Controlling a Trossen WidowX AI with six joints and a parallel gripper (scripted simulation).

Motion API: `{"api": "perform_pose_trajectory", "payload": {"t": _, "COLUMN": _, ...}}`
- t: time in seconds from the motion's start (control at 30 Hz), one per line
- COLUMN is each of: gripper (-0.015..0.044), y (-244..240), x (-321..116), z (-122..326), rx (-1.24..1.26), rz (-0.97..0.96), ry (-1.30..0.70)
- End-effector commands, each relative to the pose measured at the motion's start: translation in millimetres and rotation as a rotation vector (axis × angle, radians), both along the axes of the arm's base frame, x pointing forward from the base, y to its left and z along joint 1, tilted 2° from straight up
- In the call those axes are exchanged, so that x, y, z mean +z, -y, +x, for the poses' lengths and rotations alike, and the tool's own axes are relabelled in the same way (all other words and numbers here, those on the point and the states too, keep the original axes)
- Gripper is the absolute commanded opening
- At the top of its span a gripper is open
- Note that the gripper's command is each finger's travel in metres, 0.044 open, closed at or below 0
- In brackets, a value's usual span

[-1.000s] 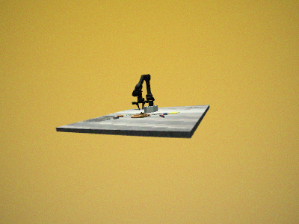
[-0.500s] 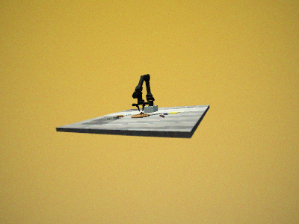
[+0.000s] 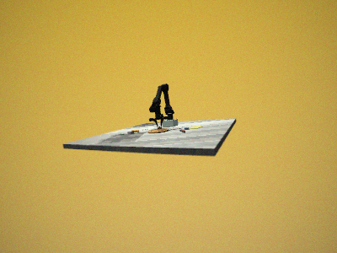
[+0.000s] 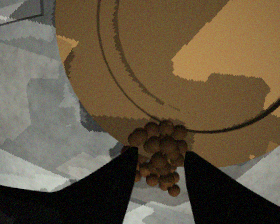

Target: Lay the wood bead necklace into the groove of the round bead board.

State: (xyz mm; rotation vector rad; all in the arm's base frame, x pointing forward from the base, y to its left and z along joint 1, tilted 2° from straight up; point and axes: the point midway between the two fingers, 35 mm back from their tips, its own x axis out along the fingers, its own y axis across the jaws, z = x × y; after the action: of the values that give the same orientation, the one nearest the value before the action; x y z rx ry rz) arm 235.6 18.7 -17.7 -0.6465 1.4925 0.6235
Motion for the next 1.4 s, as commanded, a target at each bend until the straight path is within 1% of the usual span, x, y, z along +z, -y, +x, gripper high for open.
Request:
{"api": "perform_pose_trajectory", "payload": {"t": 0.0, "gripper": 0.0029, "y": 0.0, "x": 0.2, "z": 0.2, "rx": 0.000, "rz": 0.000, "ry": 0.001}}
{"api": "perform_pose_trajectory", "payload": {"t": 0.03, "gripper": 0.0003, "y": 0.0, "x": 0.2, "z": 0.2, "rx": 0.000, "rz": 0.000, "ry": 0.001}}
{"api": "perform_pose_trajectory", "payload": {"t": 0.07, "gripper": 0.0000, "y": 0.0, "x": 0.2, "z": 0.2, "rx": 0.000, "rz": 0.000, "ry": 0.001}}
{"api": "perform_pose_trajectory", "payload": {"t": 1.37, "gripper": 0.0000, "y": 0.0, "x": 0.2, "z": 0.2, "rx": 0.000, "rz": 0.000, "ry": 0.001}}
